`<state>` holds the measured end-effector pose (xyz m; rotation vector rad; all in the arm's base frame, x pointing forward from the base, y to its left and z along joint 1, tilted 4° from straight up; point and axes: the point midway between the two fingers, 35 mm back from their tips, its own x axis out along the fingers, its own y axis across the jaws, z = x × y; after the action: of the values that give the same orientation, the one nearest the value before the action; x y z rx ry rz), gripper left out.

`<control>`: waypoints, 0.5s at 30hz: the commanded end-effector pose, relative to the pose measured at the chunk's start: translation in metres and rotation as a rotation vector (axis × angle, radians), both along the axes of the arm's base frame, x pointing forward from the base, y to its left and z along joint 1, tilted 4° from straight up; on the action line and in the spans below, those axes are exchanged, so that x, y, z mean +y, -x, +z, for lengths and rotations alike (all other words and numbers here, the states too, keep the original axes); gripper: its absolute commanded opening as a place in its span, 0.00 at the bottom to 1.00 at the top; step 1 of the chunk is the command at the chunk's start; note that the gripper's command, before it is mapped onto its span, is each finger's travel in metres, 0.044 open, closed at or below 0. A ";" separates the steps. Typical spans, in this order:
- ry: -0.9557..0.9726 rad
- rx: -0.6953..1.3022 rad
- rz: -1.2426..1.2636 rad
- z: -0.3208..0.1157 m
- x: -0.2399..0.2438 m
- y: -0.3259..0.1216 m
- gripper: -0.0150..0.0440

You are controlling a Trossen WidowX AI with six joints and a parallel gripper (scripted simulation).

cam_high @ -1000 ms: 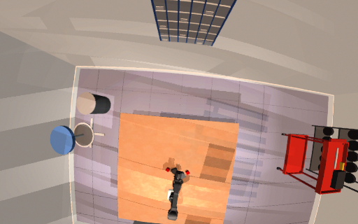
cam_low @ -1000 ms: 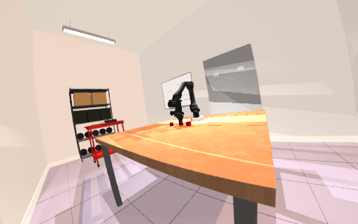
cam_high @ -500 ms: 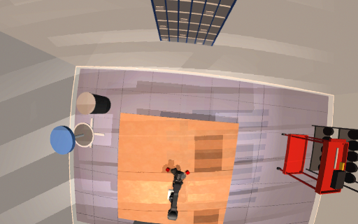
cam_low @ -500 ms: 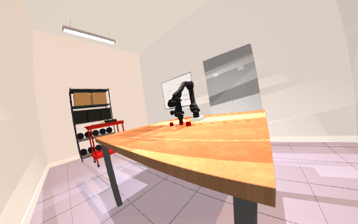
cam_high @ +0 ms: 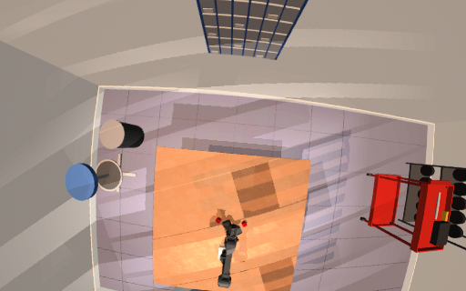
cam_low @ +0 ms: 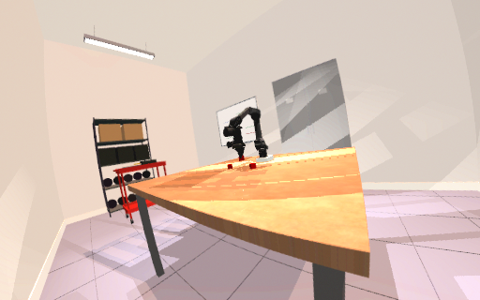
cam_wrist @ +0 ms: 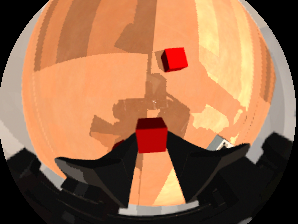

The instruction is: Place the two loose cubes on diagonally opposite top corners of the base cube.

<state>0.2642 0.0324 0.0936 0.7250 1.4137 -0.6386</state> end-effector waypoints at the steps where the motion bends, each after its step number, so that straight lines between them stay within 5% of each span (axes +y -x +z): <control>1: 0.001 -0.020 -0.001 0.017 -0.001 -0.001 0.43; 15: 0.001 -0.019 -0.001 0.054 -0.002 0.007 0.43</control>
<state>0.2574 0.0313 0.1395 0.7274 1.4095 -0.6374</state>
